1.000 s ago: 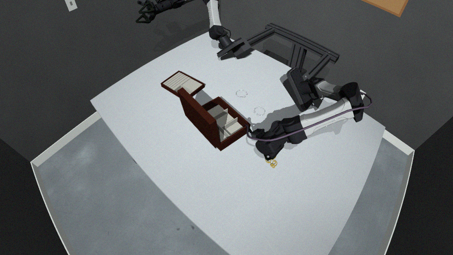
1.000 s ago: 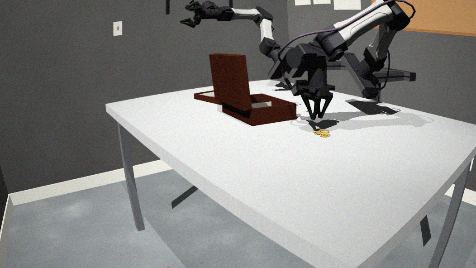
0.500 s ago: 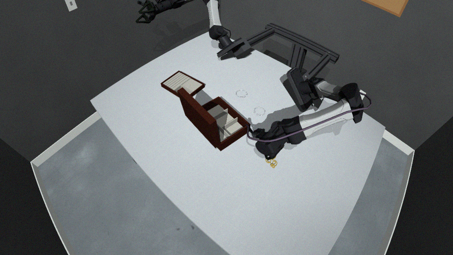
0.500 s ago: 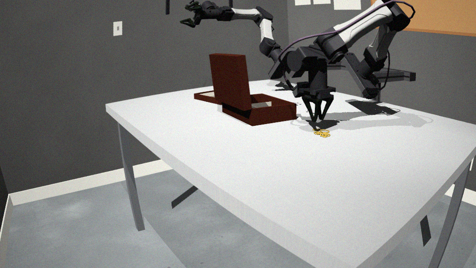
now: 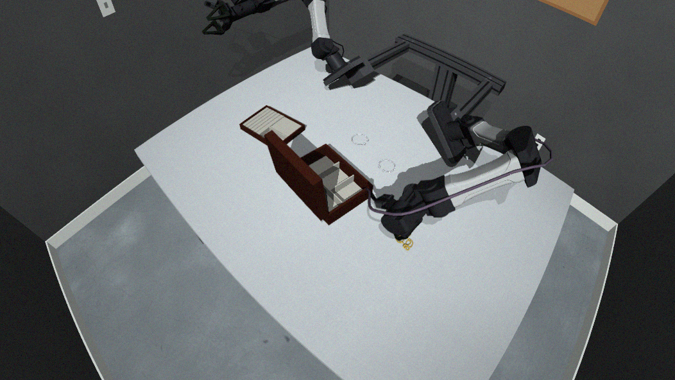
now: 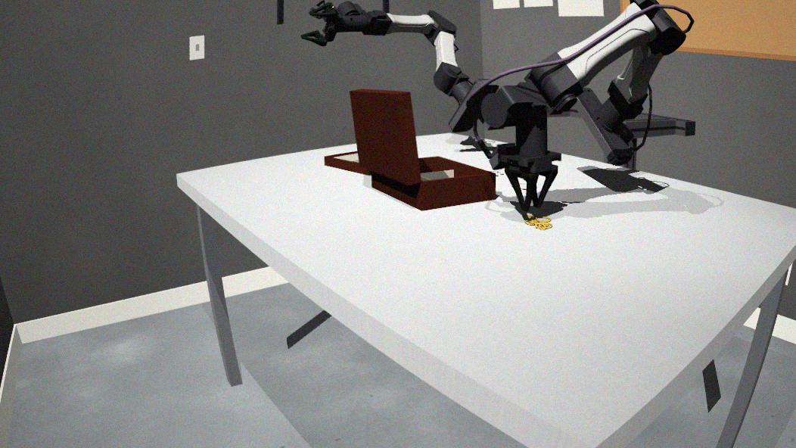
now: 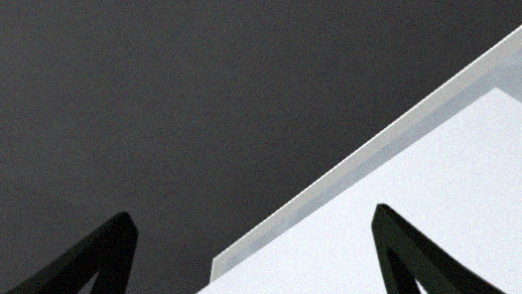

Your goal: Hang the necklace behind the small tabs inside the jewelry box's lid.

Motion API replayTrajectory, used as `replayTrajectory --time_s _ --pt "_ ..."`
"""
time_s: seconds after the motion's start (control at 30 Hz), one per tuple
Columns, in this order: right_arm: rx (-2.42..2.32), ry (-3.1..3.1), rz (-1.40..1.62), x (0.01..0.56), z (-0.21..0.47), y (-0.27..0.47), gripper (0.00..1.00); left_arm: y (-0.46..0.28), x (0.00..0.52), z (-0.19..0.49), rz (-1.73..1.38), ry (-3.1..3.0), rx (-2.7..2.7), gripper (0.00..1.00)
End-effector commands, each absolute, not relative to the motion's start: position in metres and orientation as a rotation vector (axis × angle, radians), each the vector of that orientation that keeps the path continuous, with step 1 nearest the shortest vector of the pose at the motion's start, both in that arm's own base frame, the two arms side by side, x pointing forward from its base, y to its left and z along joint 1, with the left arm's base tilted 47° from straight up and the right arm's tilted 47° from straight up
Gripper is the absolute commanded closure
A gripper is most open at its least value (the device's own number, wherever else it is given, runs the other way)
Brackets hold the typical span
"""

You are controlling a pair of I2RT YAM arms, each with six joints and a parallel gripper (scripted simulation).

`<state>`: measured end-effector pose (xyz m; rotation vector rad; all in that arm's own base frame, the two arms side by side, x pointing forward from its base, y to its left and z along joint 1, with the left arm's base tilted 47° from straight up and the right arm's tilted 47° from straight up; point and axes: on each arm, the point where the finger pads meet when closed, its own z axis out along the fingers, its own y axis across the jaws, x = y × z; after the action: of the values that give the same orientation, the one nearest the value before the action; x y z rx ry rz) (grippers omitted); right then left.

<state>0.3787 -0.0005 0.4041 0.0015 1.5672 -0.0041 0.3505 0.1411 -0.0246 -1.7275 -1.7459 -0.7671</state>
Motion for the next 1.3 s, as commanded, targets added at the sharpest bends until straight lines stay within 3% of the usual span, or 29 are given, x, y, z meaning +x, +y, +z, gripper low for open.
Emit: replayTrajectory --time_s 0.0,1.27 --pt "-0.003 1.537 -0.001 0.376 0.416 0.001 0.0 0.148 0.352 -0.025 -0.781 -1.766 -1.729 0.66" --pt "-0.003 1.537 -0.001 0.376 0.416 0.001 0.0 0.168 0.358 -0.039 -0.799 -1.768 -1.724 0.66"
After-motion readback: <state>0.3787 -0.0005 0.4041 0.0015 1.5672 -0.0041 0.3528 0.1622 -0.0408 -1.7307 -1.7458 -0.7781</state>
